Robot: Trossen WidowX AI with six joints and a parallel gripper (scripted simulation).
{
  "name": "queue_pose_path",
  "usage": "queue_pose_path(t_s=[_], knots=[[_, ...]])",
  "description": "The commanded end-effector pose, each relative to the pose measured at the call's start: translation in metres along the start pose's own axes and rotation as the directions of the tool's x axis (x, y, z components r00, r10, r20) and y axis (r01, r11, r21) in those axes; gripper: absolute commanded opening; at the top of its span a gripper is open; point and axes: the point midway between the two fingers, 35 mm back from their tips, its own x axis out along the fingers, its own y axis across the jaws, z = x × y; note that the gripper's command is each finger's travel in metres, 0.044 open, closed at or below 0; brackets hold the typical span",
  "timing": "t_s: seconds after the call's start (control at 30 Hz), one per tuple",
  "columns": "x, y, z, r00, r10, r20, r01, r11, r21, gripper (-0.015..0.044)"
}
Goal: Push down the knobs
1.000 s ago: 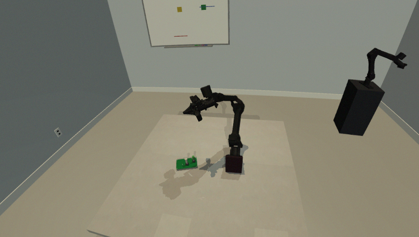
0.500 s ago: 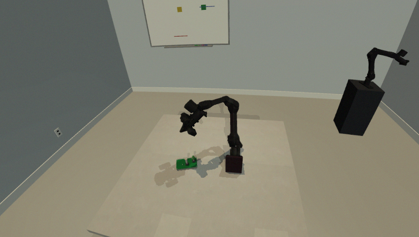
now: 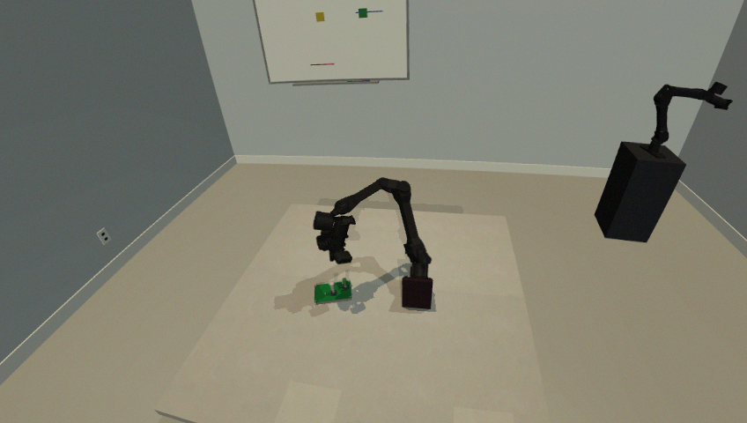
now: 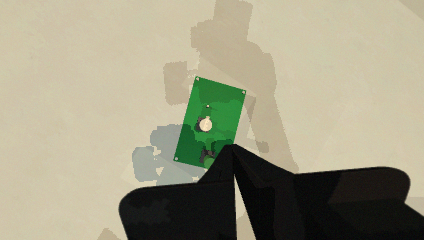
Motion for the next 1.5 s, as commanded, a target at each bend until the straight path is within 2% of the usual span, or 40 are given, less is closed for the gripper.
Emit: queue_pose_path(t_s=[0.0,0.17,0.27,0.47,0.9,1.47], knots=[[0.024,0.004,-0.015,0.993,0.04,-0.114,-0.04,0.999,0.0,0.0],[0.053,0.008,-0.043,0.958,0.094,-0.272,-0.096,0.995,0.004,0.0],[0.061,0.01,-0.052,0.942,0.11,-0.318,-0.114,0.993,0.007,0.0],[0.08,0.012,-0.058,0.942,0.109,-0.318,-0.113,0.994,0.007,0.0],[0.081,0.012,-0.058,0.942,0.109,-0.318,-0.113,0.994,0.007,0.0],[0.1,0.014,-0.065,0.942,0.108,-0.319,-0.112,0.994,0.006,0.0]])
